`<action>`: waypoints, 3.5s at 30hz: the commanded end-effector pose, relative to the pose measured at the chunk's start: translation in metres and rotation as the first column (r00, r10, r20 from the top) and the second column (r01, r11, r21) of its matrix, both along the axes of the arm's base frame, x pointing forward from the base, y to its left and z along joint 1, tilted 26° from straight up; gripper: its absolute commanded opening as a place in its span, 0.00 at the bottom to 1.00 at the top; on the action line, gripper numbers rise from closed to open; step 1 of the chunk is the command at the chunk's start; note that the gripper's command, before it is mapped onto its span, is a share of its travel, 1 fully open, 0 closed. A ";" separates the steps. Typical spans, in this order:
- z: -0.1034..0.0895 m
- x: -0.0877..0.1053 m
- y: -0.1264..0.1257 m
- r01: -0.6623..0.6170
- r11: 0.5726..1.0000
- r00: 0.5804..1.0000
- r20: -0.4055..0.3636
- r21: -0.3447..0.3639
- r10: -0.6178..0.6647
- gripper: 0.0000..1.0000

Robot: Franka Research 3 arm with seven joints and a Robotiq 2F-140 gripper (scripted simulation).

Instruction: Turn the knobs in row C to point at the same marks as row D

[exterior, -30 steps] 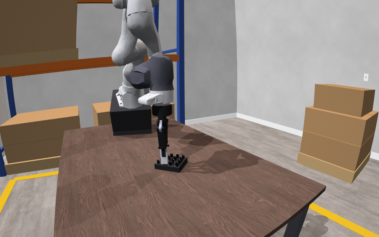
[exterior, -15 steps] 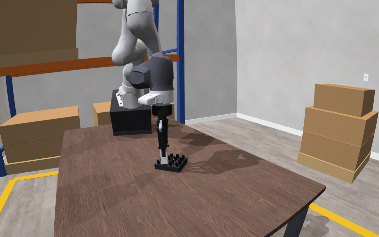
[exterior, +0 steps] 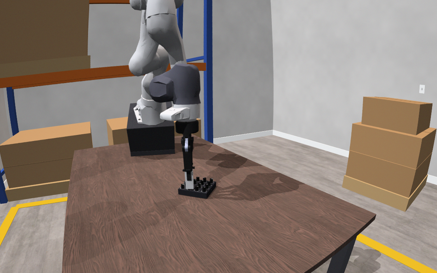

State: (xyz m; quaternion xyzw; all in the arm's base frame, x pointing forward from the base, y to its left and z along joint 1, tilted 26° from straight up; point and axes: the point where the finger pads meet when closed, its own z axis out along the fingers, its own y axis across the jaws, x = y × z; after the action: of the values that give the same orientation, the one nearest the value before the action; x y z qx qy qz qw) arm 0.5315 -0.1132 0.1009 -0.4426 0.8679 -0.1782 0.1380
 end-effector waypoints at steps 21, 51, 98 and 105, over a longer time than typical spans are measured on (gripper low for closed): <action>0.001 0.001 -0.002 -0.429 0.888 0.902 -0.128 -0.164 0.412 0.05; 0.001 0.001 -0.002 -0.734 0.633 0.679 -0.282 -0.246 0.678 0.05; 0.001 0.001 -0.002 -0.747 0.616 0.664 -0.290 -0.248 0.689 0.12; 0.006 -0.001 -0.001 -0.747 0.616 0.664 -0.290 -0.248 0.689 0.12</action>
State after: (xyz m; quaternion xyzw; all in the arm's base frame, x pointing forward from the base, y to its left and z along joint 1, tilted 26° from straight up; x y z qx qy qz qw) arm 0.5322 -0.1147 0.1053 -0.7793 0.5840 -0.2223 0.0475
